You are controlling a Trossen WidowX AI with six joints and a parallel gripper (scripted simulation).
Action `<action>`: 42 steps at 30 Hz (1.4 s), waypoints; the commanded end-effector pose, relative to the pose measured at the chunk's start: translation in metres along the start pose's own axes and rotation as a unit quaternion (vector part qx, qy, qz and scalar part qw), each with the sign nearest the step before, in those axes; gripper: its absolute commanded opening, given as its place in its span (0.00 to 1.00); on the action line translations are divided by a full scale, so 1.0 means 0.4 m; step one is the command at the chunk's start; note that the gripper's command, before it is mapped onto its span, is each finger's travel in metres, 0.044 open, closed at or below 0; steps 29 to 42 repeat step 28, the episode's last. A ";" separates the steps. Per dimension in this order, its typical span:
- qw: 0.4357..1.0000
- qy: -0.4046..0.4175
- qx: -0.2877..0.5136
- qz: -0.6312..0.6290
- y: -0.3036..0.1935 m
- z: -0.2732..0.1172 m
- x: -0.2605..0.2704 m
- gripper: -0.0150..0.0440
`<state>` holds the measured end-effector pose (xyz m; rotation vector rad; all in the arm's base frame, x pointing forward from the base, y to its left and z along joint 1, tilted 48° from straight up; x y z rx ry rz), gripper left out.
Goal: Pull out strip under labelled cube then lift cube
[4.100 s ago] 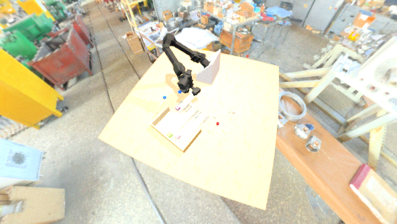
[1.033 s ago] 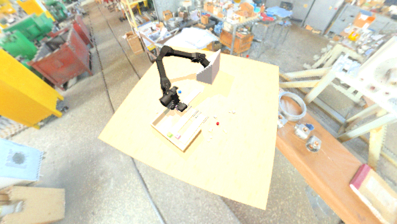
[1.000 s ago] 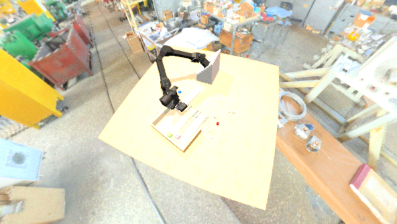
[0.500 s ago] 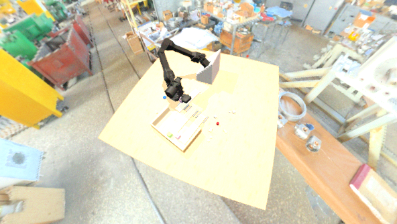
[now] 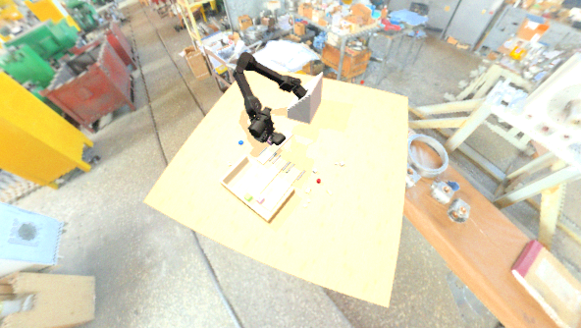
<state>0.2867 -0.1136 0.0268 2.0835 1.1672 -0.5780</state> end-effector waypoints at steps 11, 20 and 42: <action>1.000 0.000 -0.001 0.003 -0.007 -0.089 -0.002 0.25; 1.000 0.000 -0.001 0.003 -0.007 -0.089 -0.002 0.25; 1.000 0.000 -0.001 0.003 -0.007 -0.089 -0.002 0.25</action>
Point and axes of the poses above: the point midway between the two fingers, 35 mm back from their tips, its own z axis out along the fingers, its own x axis across the jaws, y = z × x, the point moved 3 cm from there along -z, back along the fingers, and after that the axes turned 8 degrees about z, right-handed, at the moved point
